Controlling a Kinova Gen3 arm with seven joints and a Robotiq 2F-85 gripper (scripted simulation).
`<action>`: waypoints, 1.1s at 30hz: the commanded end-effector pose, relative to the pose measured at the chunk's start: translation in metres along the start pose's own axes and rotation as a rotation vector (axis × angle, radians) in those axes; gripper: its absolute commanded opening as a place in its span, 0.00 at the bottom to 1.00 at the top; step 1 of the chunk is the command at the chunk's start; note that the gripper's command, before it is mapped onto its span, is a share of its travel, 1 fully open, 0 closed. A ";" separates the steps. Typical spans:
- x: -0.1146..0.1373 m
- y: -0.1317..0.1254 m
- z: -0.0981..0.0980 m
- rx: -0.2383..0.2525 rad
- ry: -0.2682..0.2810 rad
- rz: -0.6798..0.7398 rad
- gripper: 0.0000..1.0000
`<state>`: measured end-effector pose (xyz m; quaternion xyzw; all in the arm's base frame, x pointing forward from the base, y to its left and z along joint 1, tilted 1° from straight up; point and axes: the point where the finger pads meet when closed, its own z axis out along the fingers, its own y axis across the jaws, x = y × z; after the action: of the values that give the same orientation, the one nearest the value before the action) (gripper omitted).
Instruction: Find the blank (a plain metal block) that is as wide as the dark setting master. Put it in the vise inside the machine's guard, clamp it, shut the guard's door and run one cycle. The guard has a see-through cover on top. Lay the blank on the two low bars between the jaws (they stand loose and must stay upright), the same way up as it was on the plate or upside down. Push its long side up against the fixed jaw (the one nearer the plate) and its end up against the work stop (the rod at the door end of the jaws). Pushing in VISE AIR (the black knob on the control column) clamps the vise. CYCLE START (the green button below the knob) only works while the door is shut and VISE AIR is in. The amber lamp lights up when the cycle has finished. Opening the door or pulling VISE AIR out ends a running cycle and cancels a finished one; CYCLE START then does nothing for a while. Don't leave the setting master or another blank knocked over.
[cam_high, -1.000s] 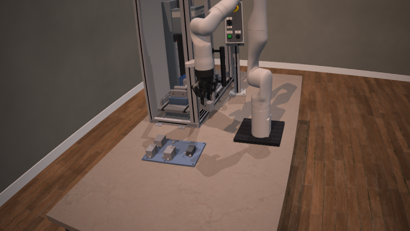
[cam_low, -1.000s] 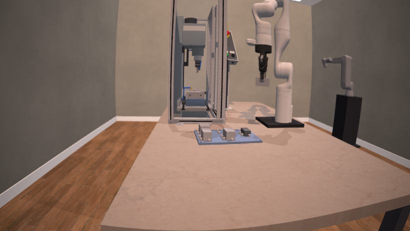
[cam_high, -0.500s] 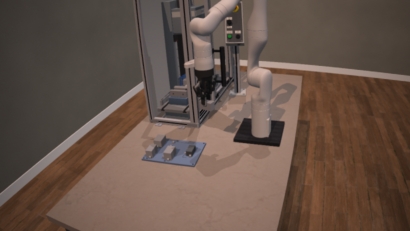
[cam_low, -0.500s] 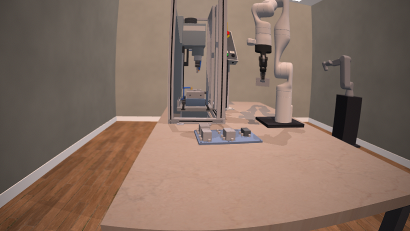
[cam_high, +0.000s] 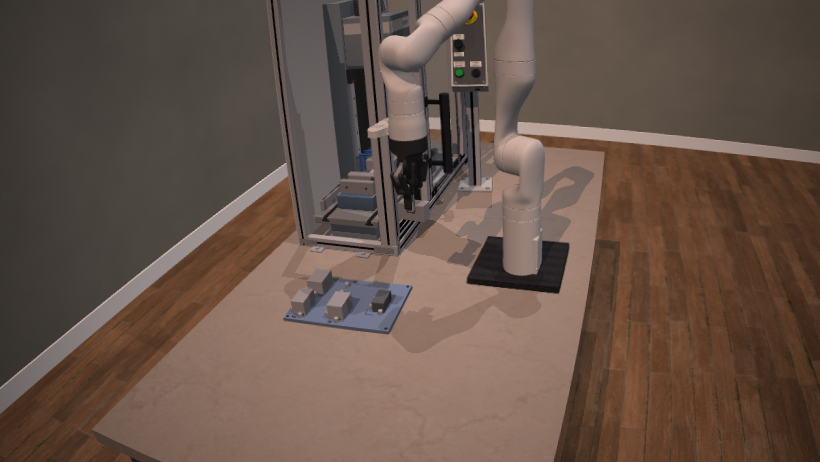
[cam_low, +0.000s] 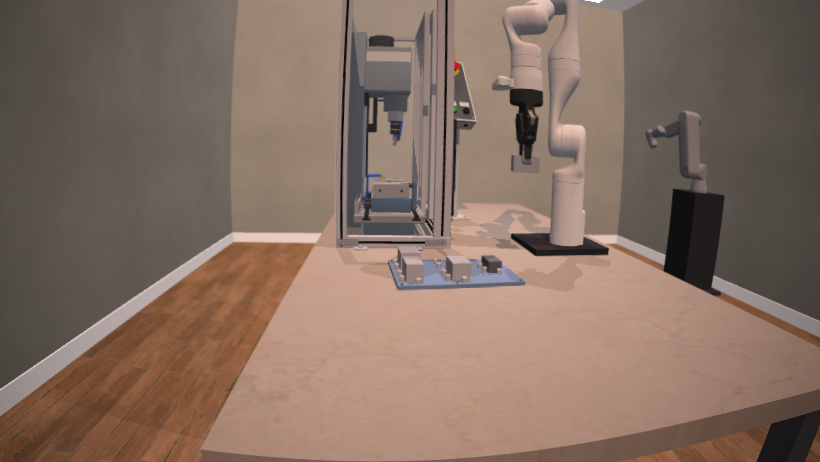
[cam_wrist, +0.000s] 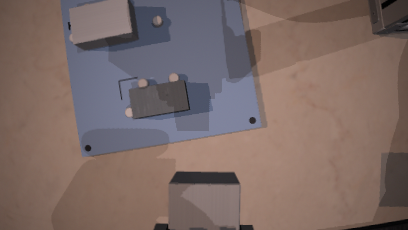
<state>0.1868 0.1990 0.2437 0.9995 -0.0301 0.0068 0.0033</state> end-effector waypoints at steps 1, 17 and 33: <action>0.000 0.000 0.000 0.001 0.001 -0.064 0.10; 0.002 0.018 -0.008 0.001 0.001 -0.112 0.10; 0.006 0.055 -0.022 0.001 0.001 -0.112 0.10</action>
<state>0.1889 0.1524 0.2620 0.9996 0.0261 0.0065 0.0037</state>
